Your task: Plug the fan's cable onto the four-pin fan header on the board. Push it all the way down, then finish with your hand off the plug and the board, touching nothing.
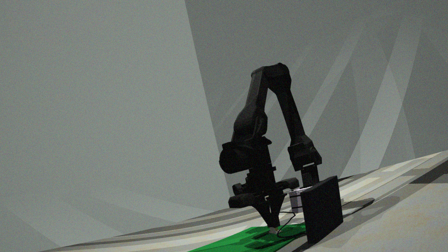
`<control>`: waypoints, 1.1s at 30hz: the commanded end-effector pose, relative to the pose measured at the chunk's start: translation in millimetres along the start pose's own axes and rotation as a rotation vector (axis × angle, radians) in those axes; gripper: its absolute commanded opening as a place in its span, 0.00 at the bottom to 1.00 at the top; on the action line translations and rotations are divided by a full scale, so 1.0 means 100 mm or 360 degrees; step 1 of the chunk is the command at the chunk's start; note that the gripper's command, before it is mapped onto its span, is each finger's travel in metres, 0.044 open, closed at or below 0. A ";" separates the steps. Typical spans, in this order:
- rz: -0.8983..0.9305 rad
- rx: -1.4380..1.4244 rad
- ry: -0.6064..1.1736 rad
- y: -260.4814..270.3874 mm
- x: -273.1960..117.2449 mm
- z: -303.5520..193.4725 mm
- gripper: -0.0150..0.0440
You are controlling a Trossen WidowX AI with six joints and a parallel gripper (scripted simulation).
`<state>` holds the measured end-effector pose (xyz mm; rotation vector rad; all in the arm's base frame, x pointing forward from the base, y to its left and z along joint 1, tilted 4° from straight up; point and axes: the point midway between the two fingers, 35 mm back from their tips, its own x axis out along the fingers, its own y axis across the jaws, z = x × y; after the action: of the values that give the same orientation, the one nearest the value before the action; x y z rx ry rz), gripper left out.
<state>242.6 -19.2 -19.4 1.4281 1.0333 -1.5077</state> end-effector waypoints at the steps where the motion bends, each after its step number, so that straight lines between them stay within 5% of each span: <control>1: -0.0008 -0.0006 0.0000 -0.02 0.04 0.00 0.25; 18: -0.0008 -0.0006 0.0000 -0.02 0.15 0.00 0.25; 28: -0.0005 0.0001 0.0003 -0.01 0.11 0.00 0.69; 33: -0.0006 -0.0003 0.0001 0.01 -0.16 -0.01 0.69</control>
<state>238.1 -18.6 -25.0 1.4182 1.0491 -1.5243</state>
